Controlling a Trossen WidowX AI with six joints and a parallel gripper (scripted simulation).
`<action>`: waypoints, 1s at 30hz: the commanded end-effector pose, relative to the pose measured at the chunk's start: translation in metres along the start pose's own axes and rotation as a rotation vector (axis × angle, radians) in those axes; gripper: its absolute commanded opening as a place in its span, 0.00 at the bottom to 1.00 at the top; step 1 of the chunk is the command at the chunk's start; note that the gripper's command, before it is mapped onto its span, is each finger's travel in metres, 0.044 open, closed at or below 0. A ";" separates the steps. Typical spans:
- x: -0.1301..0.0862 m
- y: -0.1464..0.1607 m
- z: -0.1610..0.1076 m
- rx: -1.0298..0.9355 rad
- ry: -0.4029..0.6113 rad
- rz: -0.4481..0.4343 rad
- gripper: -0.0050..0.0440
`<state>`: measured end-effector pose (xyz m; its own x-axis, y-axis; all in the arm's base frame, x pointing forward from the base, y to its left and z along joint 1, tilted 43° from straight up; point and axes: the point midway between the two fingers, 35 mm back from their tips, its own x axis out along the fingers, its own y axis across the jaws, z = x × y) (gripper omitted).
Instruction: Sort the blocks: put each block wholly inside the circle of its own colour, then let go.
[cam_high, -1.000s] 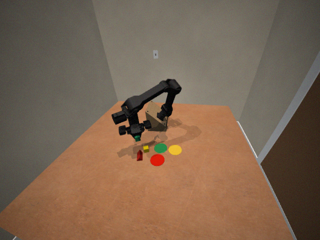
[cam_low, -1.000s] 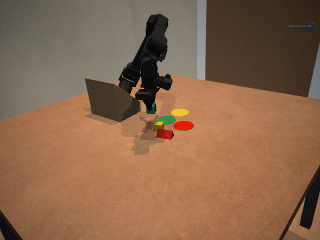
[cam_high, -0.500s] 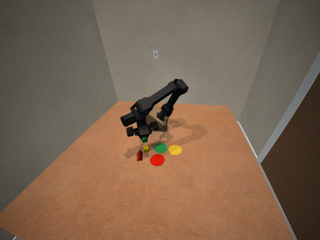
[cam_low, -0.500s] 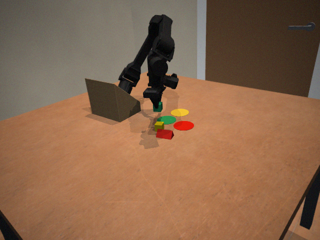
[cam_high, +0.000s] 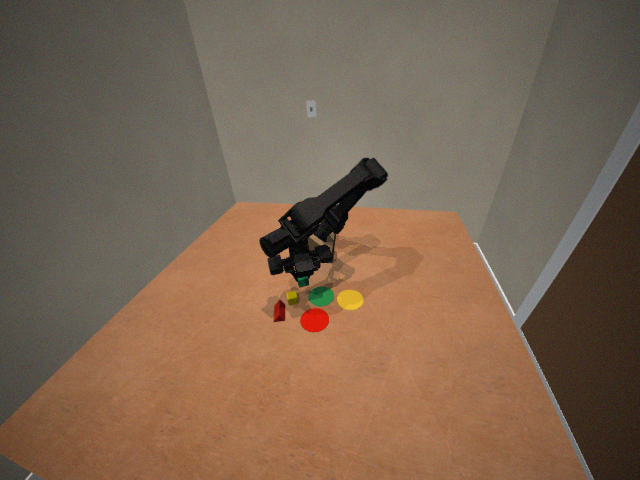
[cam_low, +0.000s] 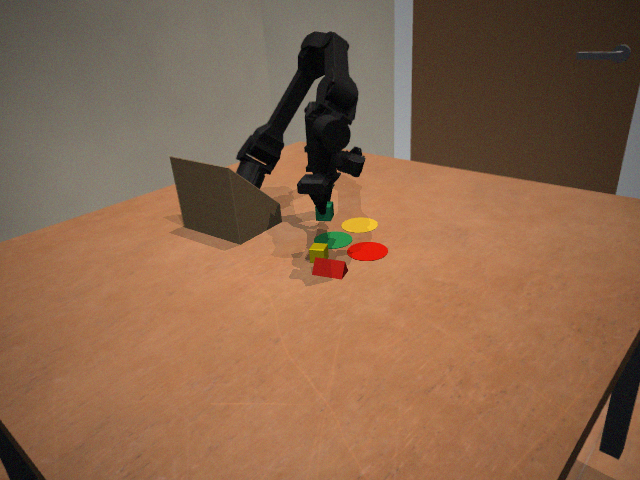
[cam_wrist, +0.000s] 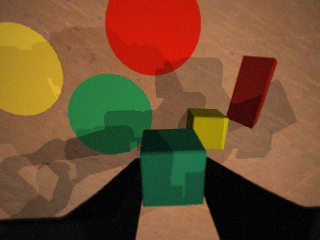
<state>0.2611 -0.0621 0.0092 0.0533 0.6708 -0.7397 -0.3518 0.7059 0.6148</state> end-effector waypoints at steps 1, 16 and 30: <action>-0.002 0.013 0.005 -0.009 -0.017 -0.018 0.32; 0.014 0.055 0.004 -0.011 -0.019 -0.004 0.32; 0.033 0.058 0.003 -0.006 -0.014 0.005 0.32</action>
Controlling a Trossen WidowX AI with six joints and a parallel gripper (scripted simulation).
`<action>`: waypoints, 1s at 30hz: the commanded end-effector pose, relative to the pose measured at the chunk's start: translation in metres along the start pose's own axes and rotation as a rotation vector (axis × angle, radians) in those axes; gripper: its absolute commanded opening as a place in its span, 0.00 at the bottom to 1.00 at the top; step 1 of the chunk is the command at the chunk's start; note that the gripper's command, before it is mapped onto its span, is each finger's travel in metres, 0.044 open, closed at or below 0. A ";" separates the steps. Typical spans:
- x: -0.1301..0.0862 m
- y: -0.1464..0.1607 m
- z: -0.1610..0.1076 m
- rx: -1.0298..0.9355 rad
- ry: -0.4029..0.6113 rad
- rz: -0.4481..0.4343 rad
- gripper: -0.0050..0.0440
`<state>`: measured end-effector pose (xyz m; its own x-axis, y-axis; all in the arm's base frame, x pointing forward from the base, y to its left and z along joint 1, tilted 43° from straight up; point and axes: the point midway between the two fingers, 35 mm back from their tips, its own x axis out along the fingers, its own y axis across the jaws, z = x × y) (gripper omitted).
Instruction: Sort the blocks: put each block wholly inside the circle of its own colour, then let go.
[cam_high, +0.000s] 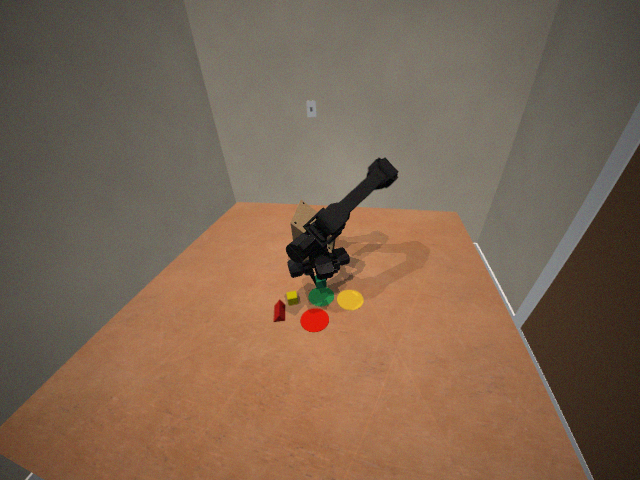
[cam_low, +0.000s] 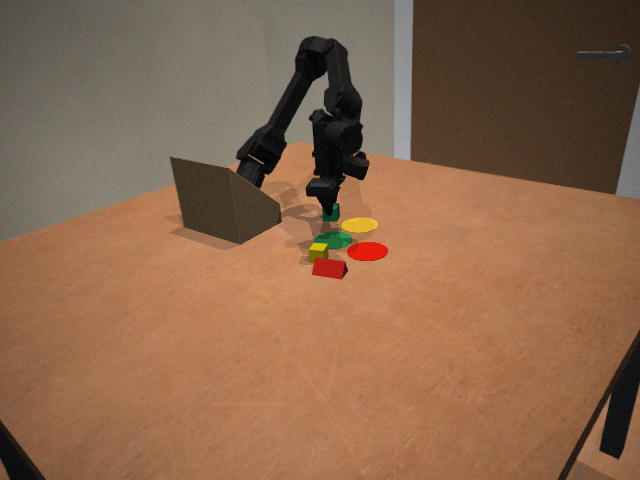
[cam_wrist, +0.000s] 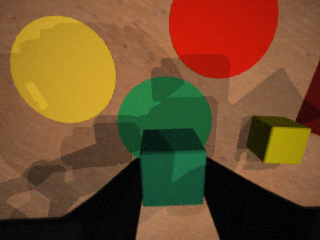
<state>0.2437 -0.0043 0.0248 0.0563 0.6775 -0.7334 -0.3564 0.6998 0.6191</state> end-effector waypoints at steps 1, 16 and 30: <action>0.010 0.002 0.001 -0.001 -0.008 -0.002 0.32; 0.019 0.001 0.002 -0.003 -0.011 -0.005 0.32; 0.032 0.001 0.002 -0.002 -0.007 -0.003 0.32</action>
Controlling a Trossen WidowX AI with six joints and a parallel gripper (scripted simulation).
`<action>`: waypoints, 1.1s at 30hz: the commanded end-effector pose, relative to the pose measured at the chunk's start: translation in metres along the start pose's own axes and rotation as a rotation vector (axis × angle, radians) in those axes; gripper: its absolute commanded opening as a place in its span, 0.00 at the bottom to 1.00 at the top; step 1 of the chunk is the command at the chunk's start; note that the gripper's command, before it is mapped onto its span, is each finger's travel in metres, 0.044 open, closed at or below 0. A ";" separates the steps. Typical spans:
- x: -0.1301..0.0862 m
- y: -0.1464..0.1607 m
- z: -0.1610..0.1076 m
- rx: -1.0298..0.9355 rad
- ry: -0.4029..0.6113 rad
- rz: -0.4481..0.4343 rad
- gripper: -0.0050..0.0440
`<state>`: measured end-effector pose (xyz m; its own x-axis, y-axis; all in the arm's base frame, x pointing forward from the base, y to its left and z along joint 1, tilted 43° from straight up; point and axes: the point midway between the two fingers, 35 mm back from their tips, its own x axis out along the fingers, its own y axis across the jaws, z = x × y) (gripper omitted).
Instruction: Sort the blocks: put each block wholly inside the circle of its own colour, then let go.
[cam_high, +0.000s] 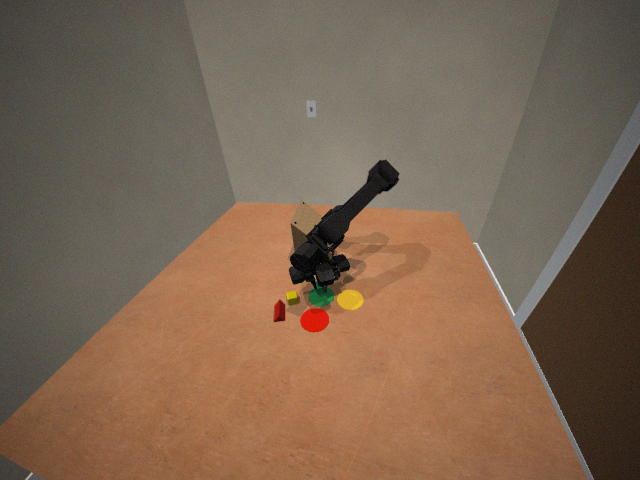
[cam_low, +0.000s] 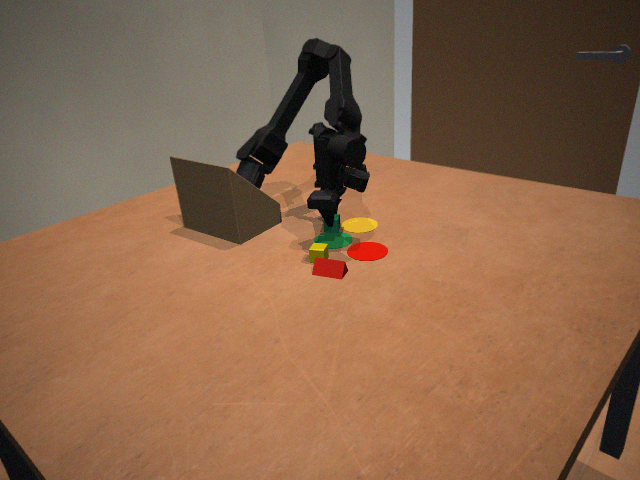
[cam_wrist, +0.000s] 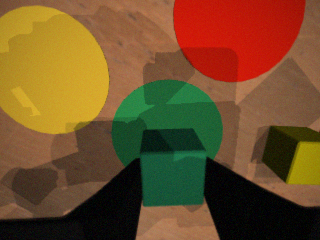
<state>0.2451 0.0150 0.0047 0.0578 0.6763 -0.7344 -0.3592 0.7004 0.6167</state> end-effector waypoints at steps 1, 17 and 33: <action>0.006 0.000 0.002 0.002 -0.006 -0.001 0.32; 0.026 0.000 0.002 0.001 -0.005 0.000 0.32; 0.020 -0.001 0.004 -0.008 -0.008 -0.007 0.46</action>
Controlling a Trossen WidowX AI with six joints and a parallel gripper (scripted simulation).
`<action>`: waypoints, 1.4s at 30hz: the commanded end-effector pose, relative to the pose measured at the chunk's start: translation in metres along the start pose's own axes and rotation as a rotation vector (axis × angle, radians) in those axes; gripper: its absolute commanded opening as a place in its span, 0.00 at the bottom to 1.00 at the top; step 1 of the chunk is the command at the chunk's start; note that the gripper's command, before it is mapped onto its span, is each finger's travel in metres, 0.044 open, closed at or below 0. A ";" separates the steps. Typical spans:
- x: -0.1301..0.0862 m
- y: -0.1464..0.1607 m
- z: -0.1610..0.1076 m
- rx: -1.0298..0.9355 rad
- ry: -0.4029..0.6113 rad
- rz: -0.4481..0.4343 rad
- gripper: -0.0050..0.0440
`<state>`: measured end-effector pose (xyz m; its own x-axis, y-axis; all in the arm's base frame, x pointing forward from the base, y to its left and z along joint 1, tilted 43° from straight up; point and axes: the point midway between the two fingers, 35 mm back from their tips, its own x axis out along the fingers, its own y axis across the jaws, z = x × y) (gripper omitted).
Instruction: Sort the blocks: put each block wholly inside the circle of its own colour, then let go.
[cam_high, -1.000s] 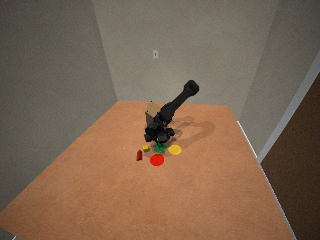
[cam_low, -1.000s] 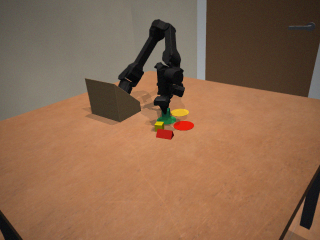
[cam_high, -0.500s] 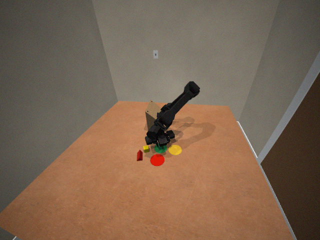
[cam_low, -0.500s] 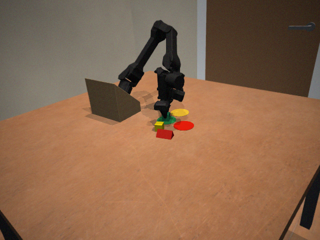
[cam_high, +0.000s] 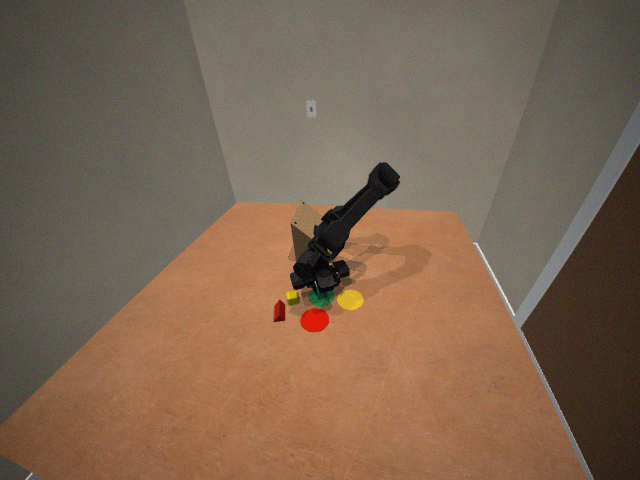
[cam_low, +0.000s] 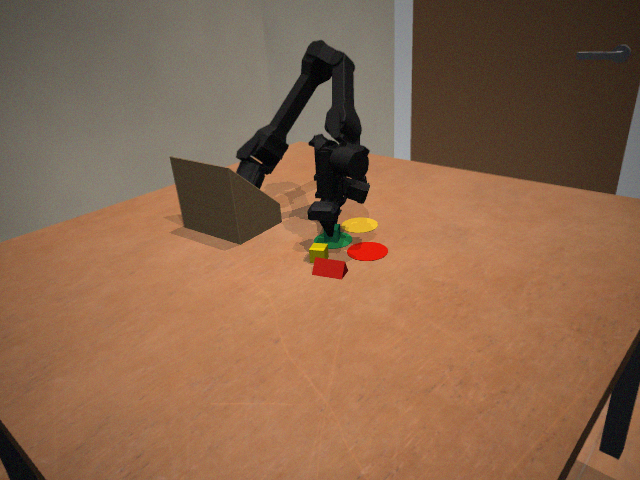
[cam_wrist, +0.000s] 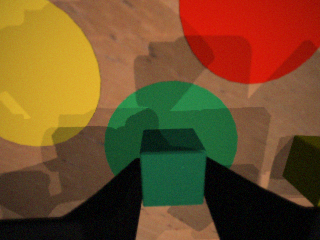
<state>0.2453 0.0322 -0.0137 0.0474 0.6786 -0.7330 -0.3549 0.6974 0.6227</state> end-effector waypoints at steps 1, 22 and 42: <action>-0.005 -0.001 0.005 -0.013 -0.017 -0.013 0.50; -0.065 -0.016 0.018 -0.062 -0.053 -0.075 0.50; -0.114 -0.002 0.004 -0.016 -0.021 -0.027 0.50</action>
<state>0.2412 -0.0395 0.0624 0.0608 0.6746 -0.7357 -0.3539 0.7038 0.6160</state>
